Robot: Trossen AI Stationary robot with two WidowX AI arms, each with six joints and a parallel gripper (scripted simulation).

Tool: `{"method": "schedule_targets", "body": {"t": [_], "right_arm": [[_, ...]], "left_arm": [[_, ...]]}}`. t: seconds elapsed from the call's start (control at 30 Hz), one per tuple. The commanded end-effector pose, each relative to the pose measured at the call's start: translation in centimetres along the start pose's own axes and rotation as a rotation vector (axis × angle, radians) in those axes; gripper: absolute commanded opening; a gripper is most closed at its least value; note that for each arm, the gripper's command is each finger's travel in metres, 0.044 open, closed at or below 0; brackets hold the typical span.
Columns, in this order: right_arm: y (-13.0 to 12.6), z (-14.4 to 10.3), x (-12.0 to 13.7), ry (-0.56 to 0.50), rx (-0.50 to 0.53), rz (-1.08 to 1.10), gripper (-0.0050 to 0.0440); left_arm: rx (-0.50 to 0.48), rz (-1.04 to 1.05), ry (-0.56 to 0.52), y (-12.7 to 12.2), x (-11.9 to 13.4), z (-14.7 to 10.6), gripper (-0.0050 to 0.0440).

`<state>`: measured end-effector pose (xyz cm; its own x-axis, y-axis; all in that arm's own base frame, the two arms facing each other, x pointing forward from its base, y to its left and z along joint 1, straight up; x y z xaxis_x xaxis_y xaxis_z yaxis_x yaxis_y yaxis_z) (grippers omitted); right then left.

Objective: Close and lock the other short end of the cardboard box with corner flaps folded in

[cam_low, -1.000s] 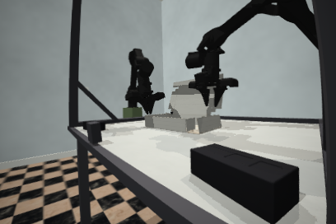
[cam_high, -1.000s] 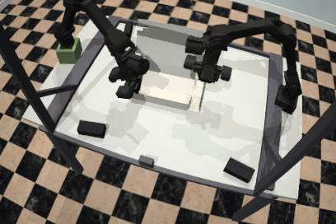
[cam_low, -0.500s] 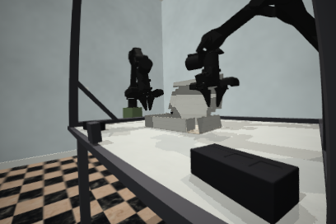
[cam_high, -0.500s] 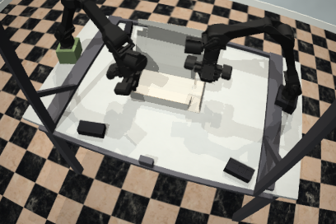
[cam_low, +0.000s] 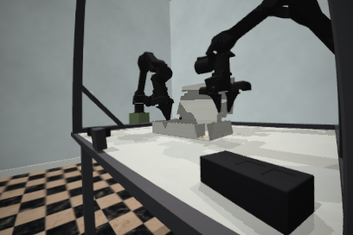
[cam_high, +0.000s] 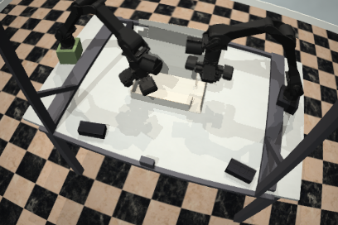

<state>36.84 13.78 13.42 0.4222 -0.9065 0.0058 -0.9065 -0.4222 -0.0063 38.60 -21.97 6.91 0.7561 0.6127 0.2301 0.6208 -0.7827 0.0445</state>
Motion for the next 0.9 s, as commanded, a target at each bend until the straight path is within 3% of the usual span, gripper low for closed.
{"method": "schedule_targets", "body": {"t": [0.0,0.5,0.87], "right_arm": [[-0.1,-0.8,0.0,0.000,0.023,-0.005,0.0172],[-0.1,-0.8,0.0,0.000,0.023,-0.005,0.0172],[-0.1,-0.8,0.0,0.000,0.023,-0.005,0.0172]], "left_arm": [[0.039,-0.192,0.027,0.9,1.7,-0.4,0.0102],[0.168,-0.848,0.150,0.7,5.2,2.5,0.0102],[0.172,-0.868,0.156,0.6,5.3,2.6,0.0102]]}}
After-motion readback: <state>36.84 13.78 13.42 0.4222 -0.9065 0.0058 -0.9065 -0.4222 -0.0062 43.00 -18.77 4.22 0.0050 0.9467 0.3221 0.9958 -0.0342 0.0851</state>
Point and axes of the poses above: on each arm, the point midway between the two fingers, 35 mm back from their tips, its own z axis out along the fingers, its own y axis across the jaws, x = y × z, the point moved 7 cm from there along -z, back along the fingers, and after that the axes turned 15 degrees about -z, right-handed, at the moved point
